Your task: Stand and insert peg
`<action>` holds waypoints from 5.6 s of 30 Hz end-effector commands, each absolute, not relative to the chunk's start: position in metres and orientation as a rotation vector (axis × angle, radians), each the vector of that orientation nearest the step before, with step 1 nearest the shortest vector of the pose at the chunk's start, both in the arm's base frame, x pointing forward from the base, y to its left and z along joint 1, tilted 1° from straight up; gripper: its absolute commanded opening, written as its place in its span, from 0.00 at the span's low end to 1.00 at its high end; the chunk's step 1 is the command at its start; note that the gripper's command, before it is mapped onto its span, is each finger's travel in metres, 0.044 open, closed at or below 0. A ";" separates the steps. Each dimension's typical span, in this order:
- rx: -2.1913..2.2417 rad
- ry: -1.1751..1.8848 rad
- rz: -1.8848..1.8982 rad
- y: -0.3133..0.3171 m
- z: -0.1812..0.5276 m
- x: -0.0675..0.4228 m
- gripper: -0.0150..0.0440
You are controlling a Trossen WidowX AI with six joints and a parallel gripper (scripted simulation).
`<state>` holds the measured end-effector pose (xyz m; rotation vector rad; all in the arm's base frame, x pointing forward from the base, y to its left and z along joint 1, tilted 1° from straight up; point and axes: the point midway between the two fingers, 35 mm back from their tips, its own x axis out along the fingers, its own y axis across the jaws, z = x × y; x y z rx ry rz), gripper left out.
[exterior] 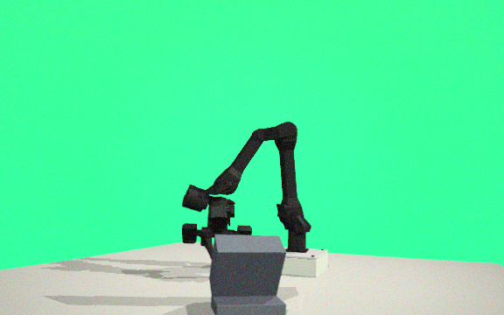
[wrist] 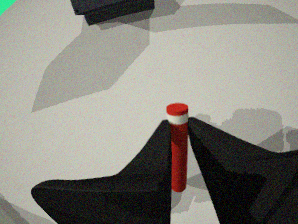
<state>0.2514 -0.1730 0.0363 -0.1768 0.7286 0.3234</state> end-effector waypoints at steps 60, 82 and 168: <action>-0.078 0.196 0.357 -0.186 0.033 0.212 0.34; -0.078 0.197 0.354 -0.187 0.031 0.208 0.34; -0.094 0.168 0.327 -0.201 0.025 0.189 0.34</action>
